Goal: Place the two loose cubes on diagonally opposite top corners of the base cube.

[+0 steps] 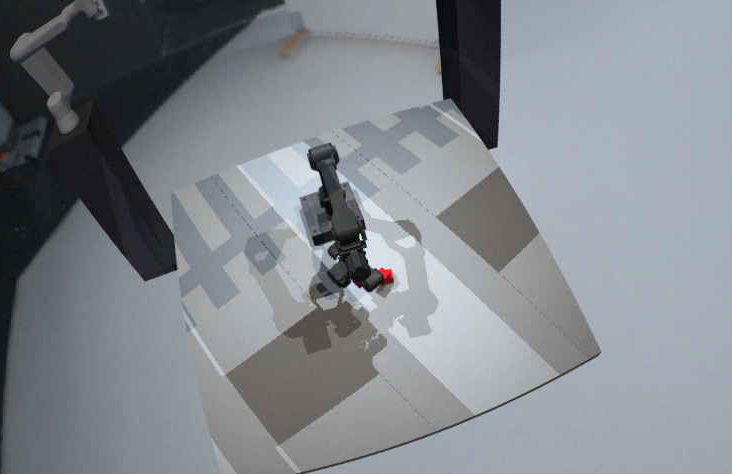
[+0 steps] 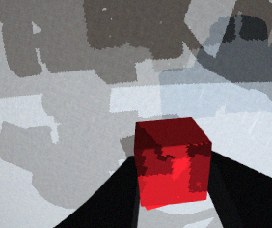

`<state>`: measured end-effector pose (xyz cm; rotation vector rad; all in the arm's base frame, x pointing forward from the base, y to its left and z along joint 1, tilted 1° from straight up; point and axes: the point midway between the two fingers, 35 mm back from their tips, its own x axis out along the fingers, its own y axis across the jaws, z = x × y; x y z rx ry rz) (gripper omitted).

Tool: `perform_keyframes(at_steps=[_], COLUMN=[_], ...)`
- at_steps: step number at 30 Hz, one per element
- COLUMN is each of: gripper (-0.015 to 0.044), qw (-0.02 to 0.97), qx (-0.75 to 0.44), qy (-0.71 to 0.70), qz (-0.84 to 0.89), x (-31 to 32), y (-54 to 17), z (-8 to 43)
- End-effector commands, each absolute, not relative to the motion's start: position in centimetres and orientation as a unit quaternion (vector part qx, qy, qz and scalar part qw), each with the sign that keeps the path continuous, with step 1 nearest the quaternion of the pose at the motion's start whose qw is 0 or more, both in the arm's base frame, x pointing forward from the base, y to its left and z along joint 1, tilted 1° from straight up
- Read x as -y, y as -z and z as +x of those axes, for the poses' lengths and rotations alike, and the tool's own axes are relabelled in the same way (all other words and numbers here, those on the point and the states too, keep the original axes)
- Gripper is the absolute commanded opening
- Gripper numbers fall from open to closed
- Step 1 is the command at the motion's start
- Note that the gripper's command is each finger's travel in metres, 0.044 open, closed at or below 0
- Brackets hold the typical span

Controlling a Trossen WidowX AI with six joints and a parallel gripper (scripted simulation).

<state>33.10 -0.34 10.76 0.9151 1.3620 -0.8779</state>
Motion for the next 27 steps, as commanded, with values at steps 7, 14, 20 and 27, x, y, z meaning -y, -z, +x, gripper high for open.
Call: perform_keyframes(at_steps=[7,14,20,27], gripper=[0.0105,0.0105,0.0105,0.0105], qw=[0.610,0.618,0.626,0.633], qx=[-0.601,-0.610,-0.618,-0.626], qy=[0.358,0.342,0.328,0.312], qz=[0.373,0.358,0.345,0.330], x=[-2.5,-4.6,-6.3,-8.3], y=[-10.7,-10.5,-10.3,-10.0], z=[32.2,31.4,30.5,29.5])
